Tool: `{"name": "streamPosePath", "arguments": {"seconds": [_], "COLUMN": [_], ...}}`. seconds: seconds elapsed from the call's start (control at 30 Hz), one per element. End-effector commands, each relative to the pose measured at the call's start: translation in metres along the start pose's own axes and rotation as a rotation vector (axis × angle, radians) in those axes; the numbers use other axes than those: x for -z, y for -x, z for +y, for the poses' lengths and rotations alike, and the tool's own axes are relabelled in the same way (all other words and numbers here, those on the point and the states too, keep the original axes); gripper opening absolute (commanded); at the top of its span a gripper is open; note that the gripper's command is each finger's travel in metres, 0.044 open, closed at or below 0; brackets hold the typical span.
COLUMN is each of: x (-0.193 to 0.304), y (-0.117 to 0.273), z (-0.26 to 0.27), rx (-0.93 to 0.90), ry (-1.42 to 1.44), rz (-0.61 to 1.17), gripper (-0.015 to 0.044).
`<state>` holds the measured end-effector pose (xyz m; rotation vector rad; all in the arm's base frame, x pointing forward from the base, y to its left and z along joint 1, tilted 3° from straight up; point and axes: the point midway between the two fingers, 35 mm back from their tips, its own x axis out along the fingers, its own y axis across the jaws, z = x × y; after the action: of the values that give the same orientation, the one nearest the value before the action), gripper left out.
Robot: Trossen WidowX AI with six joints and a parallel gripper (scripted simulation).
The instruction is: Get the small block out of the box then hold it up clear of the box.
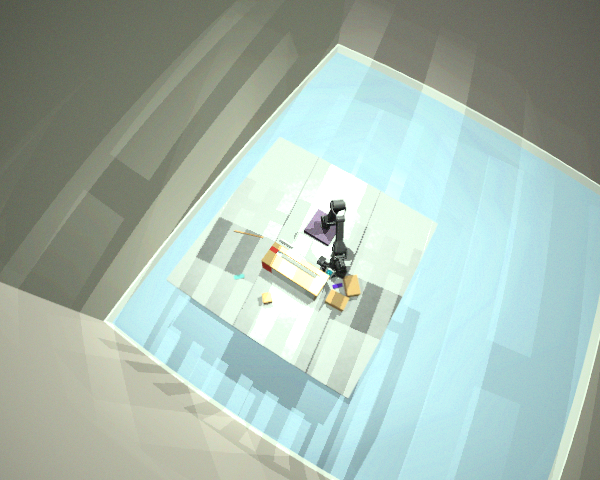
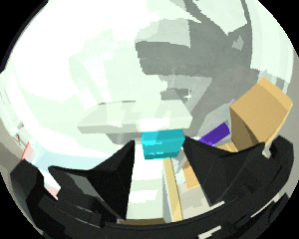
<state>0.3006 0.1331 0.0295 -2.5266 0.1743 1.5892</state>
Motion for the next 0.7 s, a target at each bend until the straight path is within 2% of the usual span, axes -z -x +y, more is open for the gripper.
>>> {"name": "streamPosePath", "arguments": {"seconds": [0.0,0.13,0.23,0.3,0.57,0.67], "x": [-0.002,-0.002,-0.002,0.0,0.023,0.024], "y": [-0.003,-0.003,-0.003,0.001,0.051,0.055], "z": [0.001,0.001,0.001,0.001,0.0,0.0], "rx": [-0.007,-0.007,-0.007,-0.007,-0.003,-0.003], "ry": [-0.003,-0.003,-0.003,-0.002,0.001,0.001], "rz": [-0.004,-0.004,-0.004,-0.004,-0.002,-0.002], "gripper": [0.018,0.0075,0.0055,0.0003,0.0,0.0]}}
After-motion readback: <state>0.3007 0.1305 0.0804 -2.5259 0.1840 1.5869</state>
